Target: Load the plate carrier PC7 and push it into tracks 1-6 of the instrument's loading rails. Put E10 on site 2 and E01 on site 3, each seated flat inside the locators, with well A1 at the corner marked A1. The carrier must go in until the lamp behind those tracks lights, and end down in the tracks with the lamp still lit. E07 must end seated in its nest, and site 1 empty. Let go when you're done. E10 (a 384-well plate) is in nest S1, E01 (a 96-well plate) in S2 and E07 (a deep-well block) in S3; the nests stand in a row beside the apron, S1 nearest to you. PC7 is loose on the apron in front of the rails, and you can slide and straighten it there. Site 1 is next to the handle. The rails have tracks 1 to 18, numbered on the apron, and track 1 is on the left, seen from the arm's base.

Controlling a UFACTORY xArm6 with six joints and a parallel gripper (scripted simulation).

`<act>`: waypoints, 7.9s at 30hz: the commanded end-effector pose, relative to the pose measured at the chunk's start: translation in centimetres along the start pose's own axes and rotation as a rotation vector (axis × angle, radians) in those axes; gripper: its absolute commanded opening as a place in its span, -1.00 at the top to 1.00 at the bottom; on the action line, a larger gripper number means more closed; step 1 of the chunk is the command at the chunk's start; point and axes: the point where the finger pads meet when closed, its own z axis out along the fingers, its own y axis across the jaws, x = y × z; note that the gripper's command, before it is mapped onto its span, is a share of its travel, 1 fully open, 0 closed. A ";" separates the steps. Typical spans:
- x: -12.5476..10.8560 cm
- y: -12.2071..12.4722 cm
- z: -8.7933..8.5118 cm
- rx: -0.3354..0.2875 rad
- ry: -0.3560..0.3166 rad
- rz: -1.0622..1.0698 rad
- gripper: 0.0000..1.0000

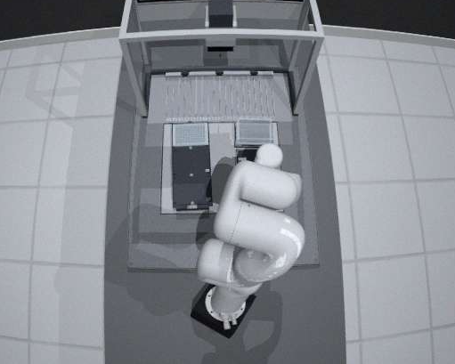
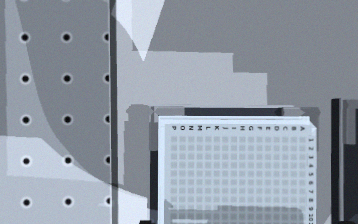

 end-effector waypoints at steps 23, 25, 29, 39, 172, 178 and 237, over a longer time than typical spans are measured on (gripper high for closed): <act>0.0 0.1 0.9 -0.003 -0.001 0.000 -1.00; 0.0 0.1 1.1 -0.003 -0.001 0.000 -1.00; 0.0 0.1 1.3 -0.003 -0.001 0.000 -1.00; 0.0 0.1 1.9 -0.003 -0.001 0.000 -1.00; 0.0 0.1 -2.1 -0.003 -0.001 0.000 1.00; 0.0 0.1 -3.1 -0.003 -0.001 0.000 1.00; 2.2 1.2 -9.2 -0.003 0.000 0.167 1.00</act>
